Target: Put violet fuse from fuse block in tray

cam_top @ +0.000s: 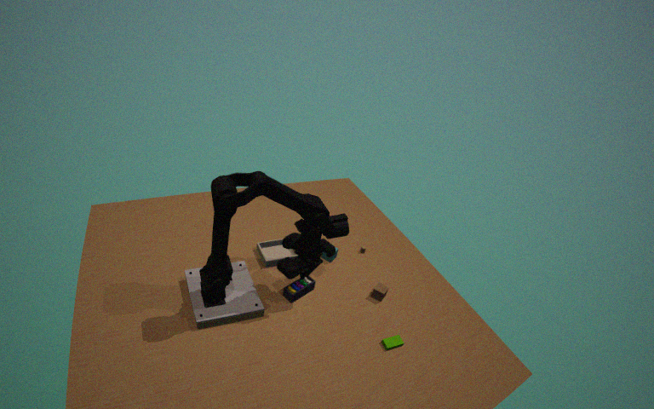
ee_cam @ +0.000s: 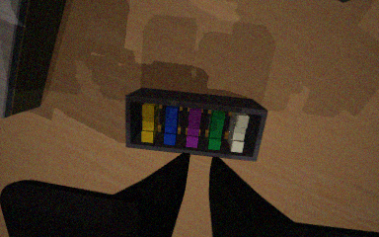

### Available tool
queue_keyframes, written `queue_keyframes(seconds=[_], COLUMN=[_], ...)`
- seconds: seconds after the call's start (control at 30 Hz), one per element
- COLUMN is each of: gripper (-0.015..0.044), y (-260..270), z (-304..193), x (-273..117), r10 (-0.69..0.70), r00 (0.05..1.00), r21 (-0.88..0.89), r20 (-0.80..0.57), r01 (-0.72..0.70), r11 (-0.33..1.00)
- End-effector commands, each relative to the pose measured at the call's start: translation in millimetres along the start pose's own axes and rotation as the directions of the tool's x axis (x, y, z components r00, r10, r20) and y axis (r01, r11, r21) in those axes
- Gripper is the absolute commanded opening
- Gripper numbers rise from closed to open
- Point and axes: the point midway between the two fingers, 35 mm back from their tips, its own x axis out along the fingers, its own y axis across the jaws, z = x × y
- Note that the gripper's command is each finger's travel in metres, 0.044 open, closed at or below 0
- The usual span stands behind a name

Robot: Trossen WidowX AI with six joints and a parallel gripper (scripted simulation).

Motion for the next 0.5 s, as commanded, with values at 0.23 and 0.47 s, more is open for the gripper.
queue_keyframes(seconds=[0.23, 0.47], gripper=[0.0061, 0.0061], y=[5, 5], z=[5, 5], x=[3, 10], r10=[0.029, 0.029], r00=[1.0, 1.0], r21=[-0.026, -0.026], r20=[-0.003, -0.003], r01=[-0.029, -0.029], r11=[0.999, 0.999])
